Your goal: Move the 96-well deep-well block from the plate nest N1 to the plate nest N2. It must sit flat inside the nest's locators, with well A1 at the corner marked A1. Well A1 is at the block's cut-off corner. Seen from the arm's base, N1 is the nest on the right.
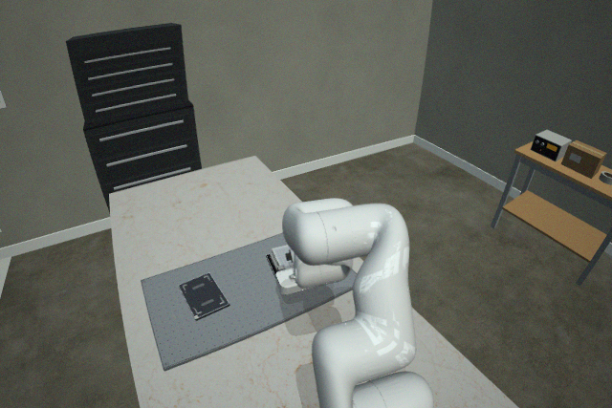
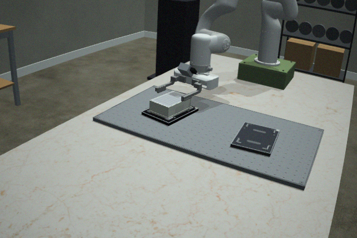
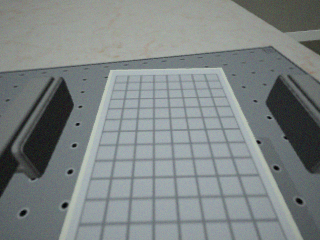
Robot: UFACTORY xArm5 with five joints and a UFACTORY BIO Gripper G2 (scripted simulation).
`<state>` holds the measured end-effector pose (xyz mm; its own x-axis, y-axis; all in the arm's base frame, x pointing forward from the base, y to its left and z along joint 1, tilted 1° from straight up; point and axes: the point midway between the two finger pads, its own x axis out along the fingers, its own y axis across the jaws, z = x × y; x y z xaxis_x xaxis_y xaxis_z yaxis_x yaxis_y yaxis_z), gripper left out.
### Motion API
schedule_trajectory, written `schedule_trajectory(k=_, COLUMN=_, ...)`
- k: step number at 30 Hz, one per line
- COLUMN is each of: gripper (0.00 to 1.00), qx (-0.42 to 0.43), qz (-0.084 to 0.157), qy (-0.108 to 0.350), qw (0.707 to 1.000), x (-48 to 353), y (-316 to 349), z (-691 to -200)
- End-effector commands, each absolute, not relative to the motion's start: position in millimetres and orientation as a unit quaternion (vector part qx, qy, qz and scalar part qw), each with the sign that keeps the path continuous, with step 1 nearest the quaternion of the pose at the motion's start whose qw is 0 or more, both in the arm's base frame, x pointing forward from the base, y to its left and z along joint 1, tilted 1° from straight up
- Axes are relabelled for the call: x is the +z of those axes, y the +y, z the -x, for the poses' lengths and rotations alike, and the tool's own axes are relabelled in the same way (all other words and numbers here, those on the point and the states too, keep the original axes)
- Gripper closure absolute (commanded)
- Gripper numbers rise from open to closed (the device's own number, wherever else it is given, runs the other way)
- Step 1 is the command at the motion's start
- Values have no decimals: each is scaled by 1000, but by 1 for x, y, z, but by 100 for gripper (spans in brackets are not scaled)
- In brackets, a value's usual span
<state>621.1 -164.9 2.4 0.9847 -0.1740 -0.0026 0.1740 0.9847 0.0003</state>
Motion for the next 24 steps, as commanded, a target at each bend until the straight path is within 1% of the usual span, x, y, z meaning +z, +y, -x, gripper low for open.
schedule_trajectory(k=1, gripper=63, qx=-87, qz=6, qy=0, qw=996, x=-2, y=-165, z=-623)
schedule_trajectory(k=12, gripper=63, qx=-87, qz=6, qy=0, qw=996, x=-17, y=-166, z=-622)
schedule_trajectory(k=24, gripper=63, qx=-87, qz=6, qy=0, qw=996, x=-17, y=-166, z=-622)
